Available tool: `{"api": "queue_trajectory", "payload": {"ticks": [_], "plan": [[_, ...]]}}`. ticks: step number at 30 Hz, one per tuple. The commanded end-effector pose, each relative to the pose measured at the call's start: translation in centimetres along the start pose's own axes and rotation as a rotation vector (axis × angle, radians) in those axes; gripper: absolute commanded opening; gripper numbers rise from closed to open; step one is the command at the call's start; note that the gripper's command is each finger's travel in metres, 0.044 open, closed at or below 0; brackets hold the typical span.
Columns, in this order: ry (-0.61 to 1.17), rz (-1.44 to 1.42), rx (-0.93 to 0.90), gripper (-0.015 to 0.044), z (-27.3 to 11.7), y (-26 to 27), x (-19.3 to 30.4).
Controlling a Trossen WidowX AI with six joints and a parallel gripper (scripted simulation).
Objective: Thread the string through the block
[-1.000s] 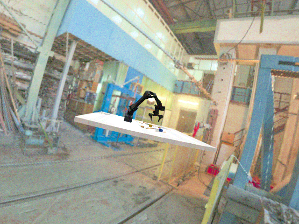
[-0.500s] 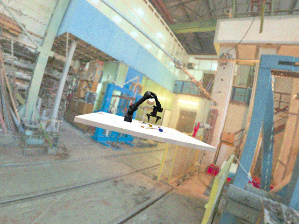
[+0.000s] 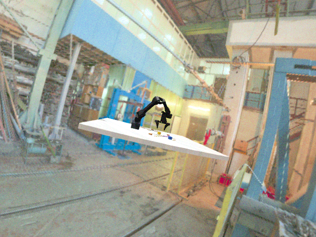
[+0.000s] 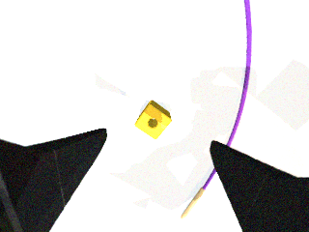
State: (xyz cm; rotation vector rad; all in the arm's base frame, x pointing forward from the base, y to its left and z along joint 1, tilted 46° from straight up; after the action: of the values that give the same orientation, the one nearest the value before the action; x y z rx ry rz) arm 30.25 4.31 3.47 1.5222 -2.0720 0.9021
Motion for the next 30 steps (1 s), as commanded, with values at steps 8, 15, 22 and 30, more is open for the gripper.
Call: {"api": "queue_trajectory", "payload": {"ticks": [8, 15, 22, 30], "plan": [[0.003, 1.156, 0.001, 0.044, -0.81, 0.28, -0.16], [0.003, 1.492, 0.001, 0.044, -1.02, 0.36, -0.21], [0.003, 1.827, 0.002, 0.044, -1.23, 0.44, -0.27], [0.003, 2.095, 0.002, 0.044, -1.36, 0.49, -0.3]]}}
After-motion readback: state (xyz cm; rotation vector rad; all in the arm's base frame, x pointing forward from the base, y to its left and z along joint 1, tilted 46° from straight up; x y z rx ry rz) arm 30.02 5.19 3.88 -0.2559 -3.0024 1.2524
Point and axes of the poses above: the point midway between the two fingers, 35 mm back from their tips, its own z axis out along the fingers, its own y axis across the jaws, x = y × z, the point moved 5 cm from there along -z, back along the fingers, and after that the axes turned 13 degrees about -z, right-handed, at the moved point
